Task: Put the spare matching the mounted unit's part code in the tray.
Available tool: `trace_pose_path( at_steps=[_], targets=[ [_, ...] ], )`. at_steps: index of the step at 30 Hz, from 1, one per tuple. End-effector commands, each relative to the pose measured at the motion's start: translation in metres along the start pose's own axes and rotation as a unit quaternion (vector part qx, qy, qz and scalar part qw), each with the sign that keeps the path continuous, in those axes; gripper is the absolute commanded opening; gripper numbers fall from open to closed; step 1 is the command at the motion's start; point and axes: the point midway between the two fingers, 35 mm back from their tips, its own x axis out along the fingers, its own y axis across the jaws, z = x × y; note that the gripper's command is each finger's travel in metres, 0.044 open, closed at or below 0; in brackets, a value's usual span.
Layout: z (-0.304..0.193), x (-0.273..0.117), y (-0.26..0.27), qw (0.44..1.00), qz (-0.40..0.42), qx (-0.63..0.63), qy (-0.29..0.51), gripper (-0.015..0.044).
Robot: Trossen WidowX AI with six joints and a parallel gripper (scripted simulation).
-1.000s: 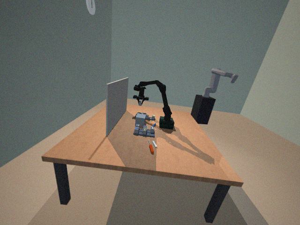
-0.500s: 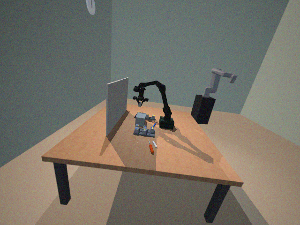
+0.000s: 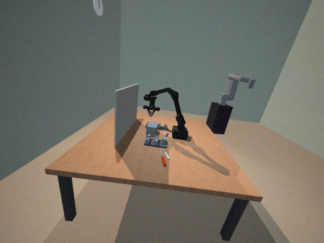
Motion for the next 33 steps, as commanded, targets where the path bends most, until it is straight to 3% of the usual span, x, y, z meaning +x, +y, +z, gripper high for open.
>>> trace_pose_path(
  at_steps=[1,33],
  targets=[
    [0.000,0.006,0.001,1.000,0.002,-0.003,0.000,0.0000],
    [-0.001,0.039,-0.001,1.000,0.002,-0.003,0.000,0.0000]
  ],
)
